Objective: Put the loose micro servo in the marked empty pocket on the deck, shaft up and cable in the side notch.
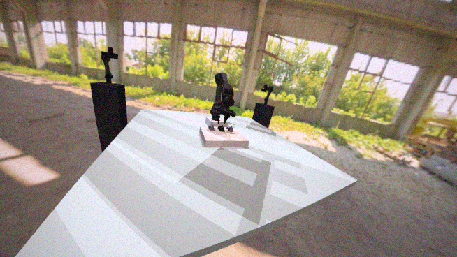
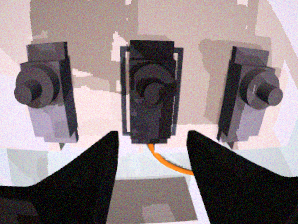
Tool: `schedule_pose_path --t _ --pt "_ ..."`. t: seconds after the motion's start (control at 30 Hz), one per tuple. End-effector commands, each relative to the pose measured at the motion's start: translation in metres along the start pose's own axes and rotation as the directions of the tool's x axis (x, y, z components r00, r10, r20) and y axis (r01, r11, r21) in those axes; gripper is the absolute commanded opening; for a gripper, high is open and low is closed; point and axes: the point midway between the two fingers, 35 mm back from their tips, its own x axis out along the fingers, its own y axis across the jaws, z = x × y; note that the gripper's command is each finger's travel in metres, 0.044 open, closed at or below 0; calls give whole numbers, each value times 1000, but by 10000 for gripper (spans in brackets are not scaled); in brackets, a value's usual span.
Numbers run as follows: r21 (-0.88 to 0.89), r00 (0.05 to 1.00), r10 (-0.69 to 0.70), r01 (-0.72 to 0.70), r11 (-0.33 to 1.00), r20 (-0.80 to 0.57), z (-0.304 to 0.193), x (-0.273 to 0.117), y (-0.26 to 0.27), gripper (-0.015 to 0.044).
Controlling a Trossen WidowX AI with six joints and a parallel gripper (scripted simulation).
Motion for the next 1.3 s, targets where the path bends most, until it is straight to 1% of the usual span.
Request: schedule_pose_path --t 0.0,0.2,0.23,0.43,0.57,0.73,0.77,1.27 --pt "-1 1000 0 0 1000 1 8 -5 0 266" --pt "0 1000 0 0 1000 2 53 -36 0 424" --pt "0 1000 -1 1 1000 2 62 -41 0 440" --pt "3 1000 -1 1 1000 3 107 -67 -1 440" --pt "2 1000 -1 1 1000 4 108 -70 -1 440" --pt "-1 1000 -1 1 1000 18 97 -111 -1 440" --pt "-1 1000 -1 1 1000 19 96 -114 -1 440" --pt "-1 1000 -1 1 1000 19 96 -114 -1 440"
